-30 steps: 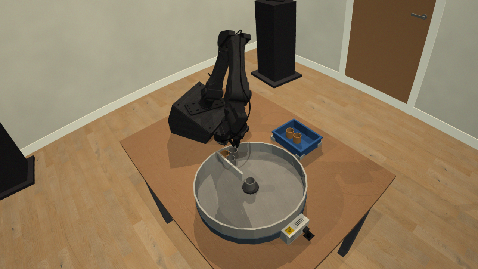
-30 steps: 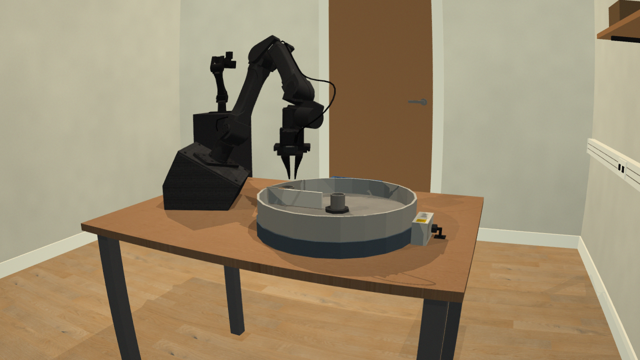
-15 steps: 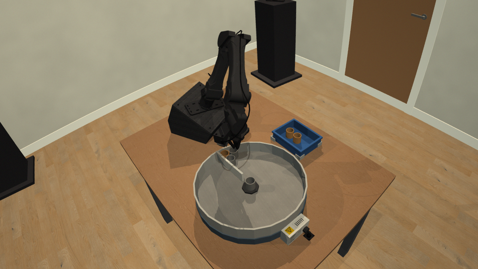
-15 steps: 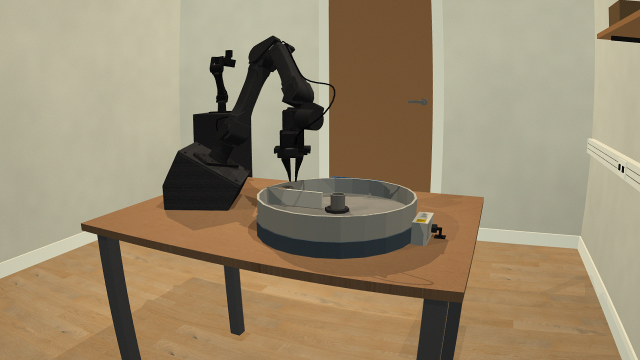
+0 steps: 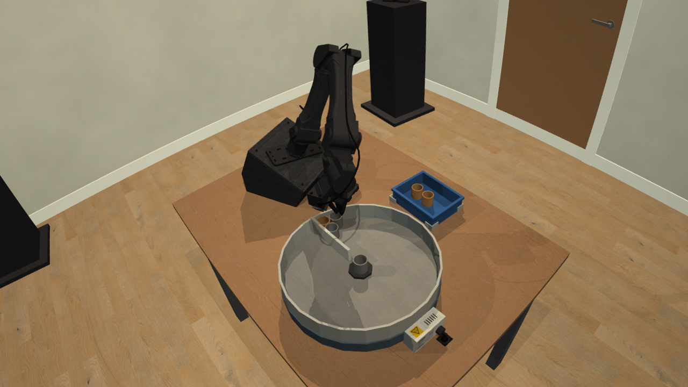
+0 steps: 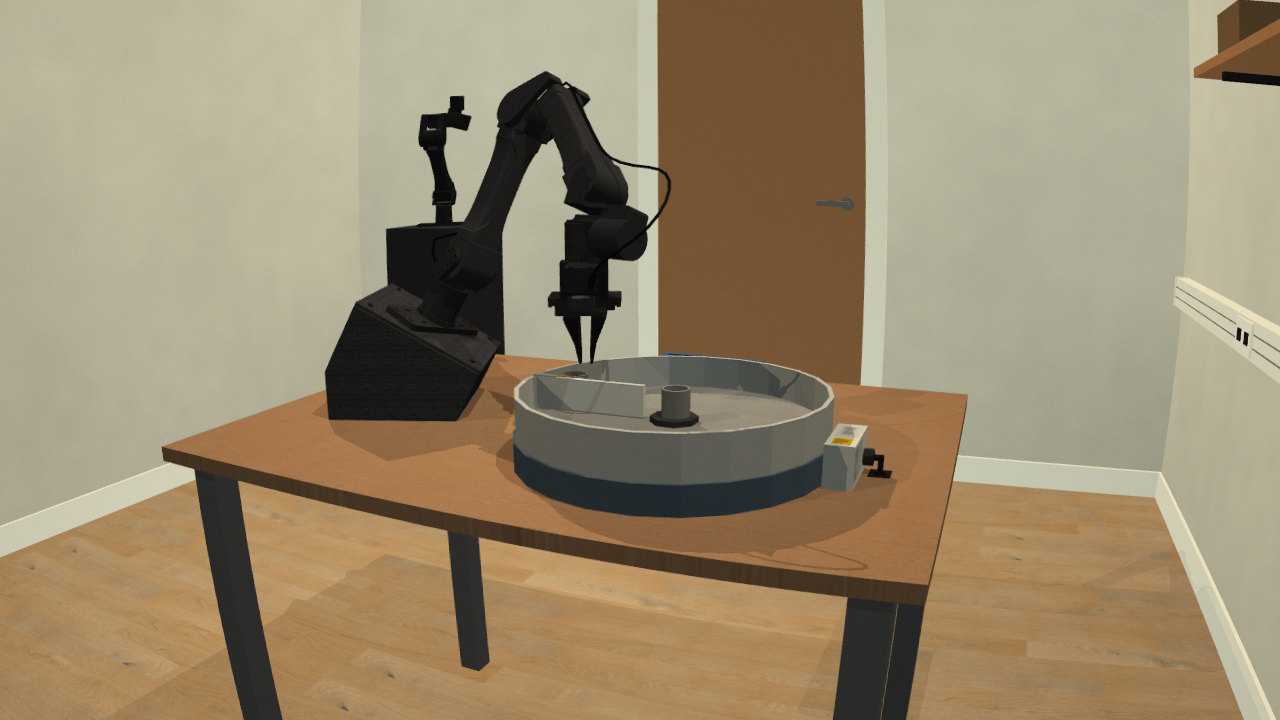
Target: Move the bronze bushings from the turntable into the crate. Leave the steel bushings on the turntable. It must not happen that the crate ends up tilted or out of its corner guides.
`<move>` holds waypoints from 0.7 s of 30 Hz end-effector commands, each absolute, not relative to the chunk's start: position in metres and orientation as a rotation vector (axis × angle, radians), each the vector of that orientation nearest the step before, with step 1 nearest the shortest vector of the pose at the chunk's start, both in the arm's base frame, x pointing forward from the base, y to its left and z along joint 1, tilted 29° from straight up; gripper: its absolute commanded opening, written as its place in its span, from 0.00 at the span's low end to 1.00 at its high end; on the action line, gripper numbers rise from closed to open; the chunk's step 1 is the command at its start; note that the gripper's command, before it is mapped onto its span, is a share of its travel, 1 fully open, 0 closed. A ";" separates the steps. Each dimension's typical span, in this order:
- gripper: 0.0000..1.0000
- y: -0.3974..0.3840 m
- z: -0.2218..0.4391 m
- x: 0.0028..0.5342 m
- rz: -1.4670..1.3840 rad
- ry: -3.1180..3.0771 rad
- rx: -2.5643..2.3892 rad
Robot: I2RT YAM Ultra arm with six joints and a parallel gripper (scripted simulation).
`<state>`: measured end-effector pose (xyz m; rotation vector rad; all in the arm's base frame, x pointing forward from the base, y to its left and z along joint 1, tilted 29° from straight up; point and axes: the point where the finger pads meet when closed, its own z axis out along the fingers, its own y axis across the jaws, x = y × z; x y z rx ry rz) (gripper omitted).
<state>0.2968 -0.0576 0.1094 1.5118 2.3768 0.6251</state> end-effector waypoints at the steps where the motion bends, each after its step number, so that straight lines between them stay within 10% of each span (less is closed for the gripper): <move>1: 0.15 -0.064 0.125 0.305 0.607 2.330 1.480; 21: 0.15 -0.063 0.119 0.301 0.606 2.336 1.488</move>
